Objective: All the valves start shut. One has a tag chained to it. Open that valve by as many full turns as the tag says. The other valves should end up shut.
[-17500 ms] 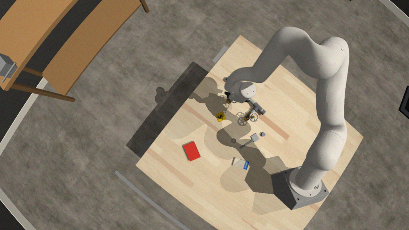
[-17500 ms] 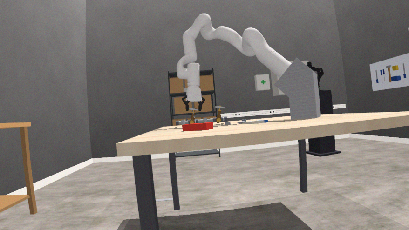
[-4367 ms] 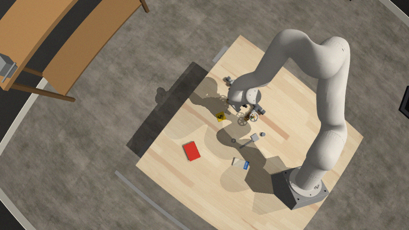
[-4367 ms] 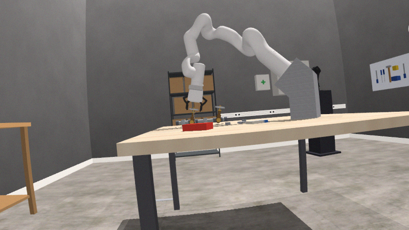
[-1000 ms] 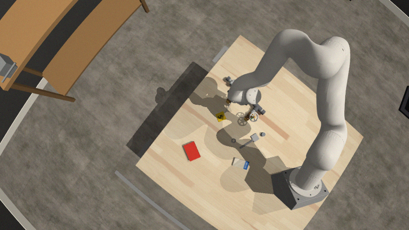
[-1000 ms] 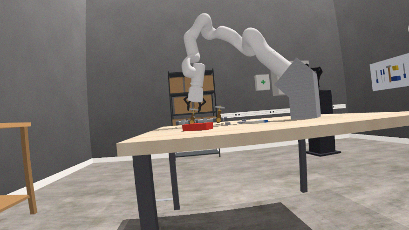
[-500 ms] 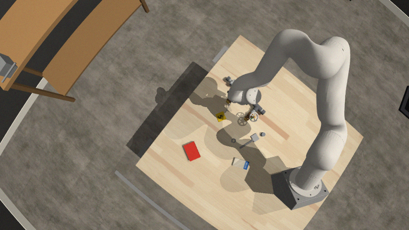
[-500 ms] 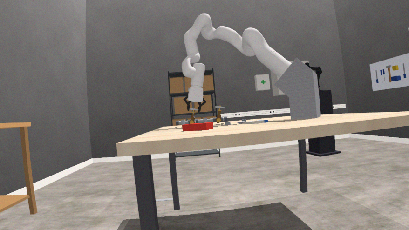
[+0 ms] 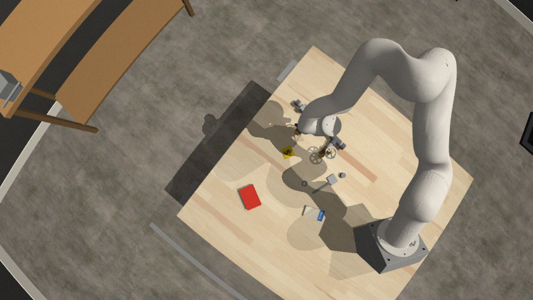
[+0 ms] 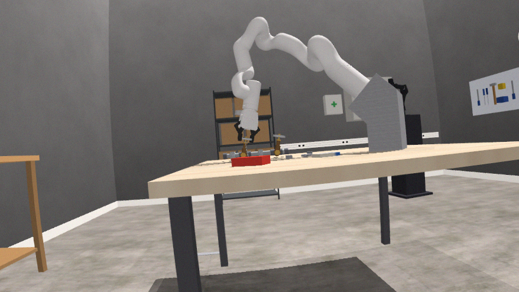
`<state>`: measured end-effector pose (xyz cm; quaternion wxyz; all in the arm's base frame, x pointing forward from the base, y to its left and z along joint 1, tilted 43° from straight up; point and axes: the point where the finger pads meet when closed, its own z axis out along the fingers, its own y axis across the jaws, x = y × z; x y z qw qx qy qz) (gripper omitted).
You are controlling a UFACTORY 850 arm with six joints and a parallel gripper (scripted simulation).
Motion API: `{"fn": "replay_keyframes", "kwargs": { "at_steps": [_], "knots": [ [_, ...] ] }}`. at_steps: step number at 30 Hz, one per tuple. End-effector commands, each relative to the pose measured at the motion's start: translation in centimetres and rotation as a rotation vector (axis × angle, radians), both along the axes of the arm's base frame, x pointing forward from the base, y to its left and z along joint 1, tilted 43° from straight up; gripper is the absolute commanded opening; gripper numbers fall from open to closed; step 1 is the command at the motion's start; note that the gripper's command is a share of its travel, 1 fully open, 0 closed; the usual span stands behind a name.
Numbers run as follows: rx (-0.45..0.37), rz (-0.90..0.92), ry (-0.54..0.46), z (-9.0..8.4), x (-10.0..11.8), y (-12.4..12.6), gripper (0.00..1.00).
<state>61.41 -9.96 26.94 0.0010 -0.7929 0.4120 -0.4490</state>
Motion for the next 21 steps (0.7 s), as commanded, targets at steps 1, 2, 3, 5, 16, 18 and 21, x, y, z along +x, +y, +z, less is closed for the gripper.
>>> {"fn": "replay_keyframes", "kwargs": {
  "at_steps": [1,2,3,5,16,18,21],
  "knots": [
    [-0.167,0.13,0.096,0.06,0.01,0.03,0.0],
    [-0.207,0.163,0.117,0.06,0.01,0.03,0.0],
    [-0.247,0.197,0.138,0.06,0.01,0.03,0.0],
    [-0.326,0.265,0.179,0.06,0.01,0.03,0.0],
    [-0.682,0.574,0.357,0.06,0.01,0.03,0.0],
    [-0.754,0.638,0.391,0.06,0.01,0.03,0.0],
    [-0.863,0.733,0.441,0.06,0.01,0.03,0.0]
  ]
}}
